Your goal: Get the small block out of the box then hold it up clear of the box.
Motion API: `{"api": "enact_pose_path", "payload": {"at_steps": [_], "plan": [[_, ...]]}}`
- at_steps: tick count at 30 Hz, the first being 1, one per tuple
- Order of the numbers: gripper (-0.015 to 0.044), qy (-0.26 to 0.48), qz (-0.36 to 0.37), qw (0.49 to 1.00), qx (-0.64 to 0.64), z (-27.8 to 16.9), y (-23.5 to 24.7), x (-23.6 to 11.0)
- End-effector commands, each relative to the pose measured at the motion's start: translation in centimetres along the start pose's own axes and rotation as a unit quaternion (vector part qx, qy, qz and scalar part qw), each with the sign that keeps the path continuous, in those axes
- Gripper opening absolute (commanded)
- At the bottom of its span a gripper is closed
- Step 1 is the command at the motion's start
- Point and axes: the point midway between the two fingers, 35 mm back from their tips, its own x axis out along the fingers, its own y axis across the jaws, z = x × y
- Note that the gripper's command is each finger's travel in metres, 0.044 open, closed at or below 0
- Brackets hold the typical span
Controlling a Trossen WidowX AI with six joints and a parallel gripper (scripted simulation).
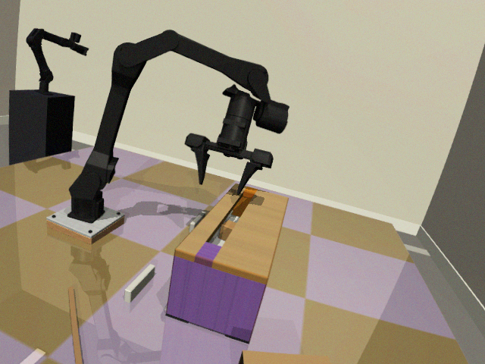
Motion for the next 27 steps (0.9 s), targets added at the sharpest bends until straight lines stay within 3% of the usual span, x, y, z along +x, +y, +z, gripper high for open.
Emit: {"api": "enact_pose_path", "payload": {"at_steps": [1, 27], "plan": [[0.04, 0.004, 0.002, 1.0, -0.003, 0.1, -0.1, 0.7], [0.04, 0.004, 0.001, 1.0, -0.003, 1.7, -0.3, 4.6]]}}
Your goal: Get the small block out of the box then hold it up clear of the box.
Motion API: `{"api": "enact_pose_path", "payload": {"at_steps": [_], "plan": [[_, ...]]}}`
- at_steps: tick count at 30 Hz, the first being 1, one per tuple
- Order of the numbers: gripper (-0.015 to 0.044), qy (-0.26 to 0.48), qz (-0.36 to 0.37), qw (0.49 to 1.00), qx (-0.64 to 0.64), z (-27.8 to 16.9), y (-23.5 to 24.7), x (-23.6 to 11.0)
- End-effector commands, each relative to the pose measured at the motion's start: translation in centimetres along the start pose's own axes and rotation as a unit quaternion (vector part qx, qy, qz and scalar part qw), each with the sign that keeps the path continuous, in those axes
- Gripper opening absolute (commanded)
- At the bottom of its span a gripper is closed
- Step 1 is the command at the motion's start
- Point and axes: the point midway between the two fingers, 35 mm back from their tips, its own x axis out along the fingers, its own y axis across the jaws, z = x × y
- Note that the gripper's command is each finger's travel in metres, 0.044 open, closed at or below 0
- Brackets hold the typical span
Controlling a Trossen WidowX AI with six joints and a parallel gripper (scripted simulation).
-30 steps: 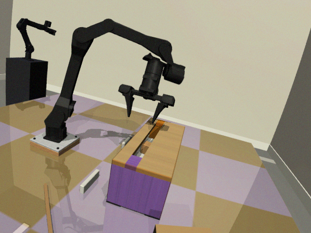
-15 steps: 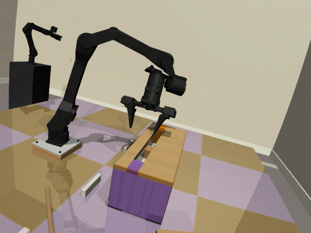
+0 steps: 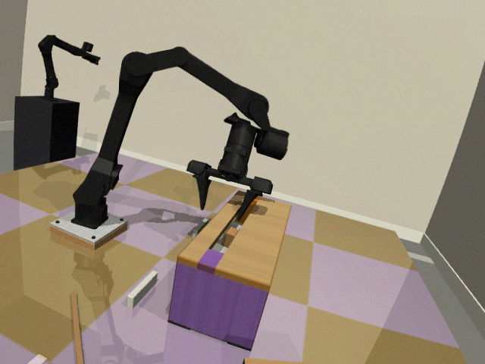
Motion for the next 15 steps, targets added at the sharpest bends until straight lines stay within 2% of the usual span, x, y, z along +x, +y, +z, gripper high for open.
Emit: {"api": "enact_pose_path", "payload": {"at_steps": [1, 15], "plan": [[0.04, 0.003, 0.0, 1.0, -0.003, 0.2, 0.0, 0.7], [0.04, 0.003, 0.0, 1.0, -0.003, 0.9, 0.2, 2.8]]}}
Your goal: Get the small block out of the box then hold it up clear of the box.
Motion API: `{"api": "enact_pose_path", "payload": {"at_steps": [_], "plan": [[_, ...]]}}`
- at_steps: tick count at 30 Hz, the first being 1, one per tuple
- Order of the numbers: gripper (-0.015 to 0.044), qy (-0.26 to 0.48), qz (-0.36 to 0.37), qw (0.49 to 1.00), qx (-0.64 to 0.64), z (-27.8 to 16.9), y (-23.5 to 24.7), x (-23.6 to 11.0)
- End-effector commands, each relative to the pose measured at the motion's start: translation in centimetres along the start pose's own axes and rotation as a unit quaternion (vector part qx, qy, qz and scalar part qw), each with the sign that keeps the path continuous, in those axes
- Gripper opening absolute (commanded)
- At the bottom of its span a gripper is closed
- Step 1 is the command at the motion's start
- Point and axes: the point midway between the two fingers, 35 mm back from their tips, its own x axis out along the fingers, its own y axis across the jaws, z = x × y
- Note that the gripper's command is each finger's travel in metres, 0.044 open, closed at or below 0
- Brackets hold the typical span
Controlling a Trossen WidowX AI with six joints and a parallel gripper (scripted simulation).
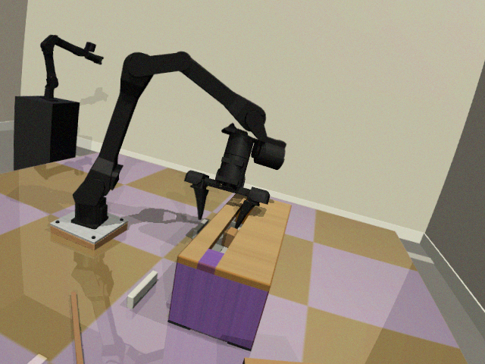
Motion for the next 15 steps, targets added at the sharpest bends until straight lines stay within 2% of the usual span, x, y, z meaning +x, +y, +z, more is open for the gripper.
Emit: {"api": "enact_pose_path", "payload": {"at_steps": [1, 15], "plan": [[0.04, 0.003, 0.0, 1.0, -0.003, 0.1, 0.1, 0.7], [0.04, 0.001, 0.0, 1.0, 0.0, -2.2, 0.0, 1.0]]}}
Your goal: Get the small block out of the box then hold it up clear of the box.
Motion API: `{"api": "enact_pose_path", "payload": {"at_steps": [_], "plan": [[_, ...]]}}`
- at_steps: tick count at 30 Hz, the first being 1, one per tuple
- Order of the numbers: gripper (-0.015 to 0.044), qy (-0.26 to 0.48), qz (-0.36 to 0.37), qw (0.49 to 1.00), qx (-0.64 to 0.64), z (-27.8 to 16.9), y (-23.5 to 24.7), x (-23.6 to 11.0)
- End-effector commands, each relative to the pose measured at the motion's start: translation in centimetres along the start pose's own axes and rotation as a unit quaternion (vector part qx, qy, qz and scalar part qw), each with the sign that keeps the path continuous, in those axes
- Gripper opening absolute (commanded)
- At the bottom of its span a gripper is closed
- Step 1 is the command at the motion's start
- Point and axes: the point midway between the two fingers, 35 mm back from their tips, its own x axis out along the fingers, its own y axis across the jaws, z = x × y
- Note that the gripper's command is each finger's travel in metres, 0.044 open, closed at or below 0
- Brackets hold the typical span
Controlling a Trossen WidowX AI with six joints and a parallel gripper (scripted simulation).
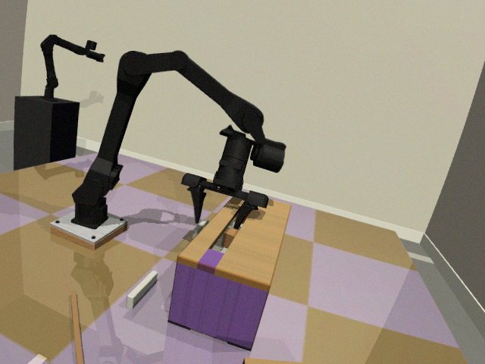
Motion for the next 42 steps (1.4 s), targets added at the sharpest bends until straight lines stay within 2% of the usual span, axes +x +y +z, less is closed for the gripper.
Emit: {"api": "enact_pose_path", "payload": {"at_steps": [1, 42], "plan": [[0.04, 0.002, -0.002, 1.0, -0.001, -1.0, 0.0, 0.3], [0.04, 0.007, -0.003, 1.0, -0.001, -10.0, -0.1, 3.3]]}}
